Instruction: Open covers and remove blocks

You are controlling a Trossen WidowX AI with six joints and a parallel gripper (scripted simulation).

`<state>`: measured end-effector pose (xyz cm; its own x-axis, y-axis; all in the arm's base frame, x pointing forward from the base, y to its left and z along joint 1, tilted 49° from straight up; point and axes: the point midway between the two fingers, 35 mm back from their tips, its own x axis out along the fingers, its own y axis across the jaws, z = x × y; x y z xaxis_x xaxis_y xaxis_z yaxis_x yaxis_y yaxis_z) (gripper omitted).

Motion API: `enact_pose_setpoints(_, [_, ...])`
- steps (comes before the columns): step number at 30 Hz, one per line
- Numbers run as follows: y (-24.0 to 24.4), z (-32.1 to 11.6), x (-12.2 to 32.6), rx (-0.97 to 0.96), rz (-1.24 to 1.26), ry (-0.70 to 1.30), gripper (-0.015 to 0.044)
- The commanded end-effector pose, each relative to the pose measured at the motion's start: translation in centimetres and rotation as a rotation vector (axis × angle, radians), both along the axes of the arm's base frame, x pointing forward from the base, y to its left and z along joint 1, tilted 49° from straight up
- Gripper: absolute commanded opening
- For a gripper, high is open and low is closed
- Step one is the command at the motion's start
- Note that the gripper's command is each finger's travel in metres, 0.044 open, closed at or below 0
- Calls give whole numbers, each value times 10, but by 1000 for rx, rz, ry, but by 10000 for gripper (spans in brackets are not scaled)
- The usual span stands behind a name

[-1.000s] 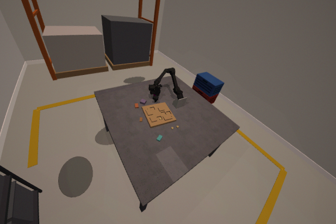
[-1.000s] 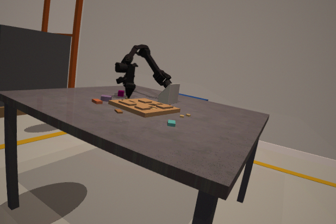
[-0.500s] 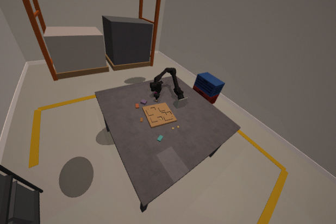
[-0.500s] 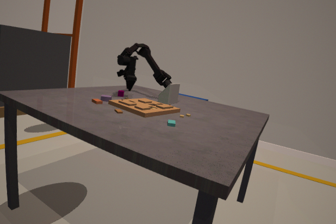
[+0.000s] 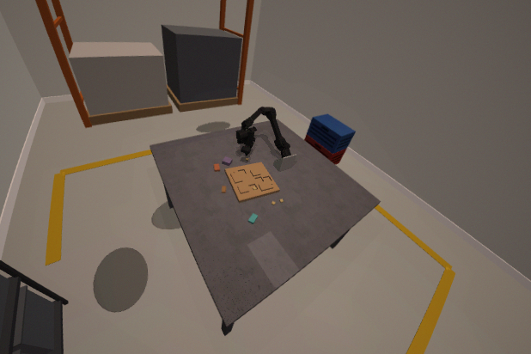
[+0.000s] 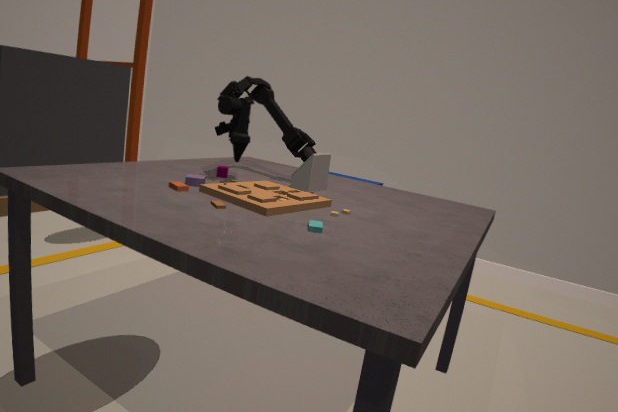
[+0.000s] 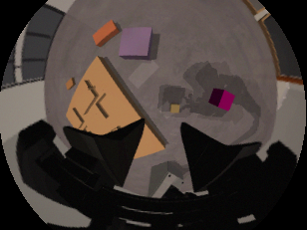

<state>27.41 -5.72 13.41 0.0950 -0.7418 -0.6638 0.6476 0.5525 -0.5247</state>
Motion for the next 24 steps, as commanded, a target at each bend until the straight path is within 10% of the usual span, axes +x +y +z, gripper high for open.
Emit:
enact_pose_setpoints(1, [16,-11,14,18,-18,-21,125])
enact_pose_setpoints(6, [32,-24,25,35,-26,-30,0])
enact_pose_setpoints(24, [96,-83,64,67,-157,-159,0])
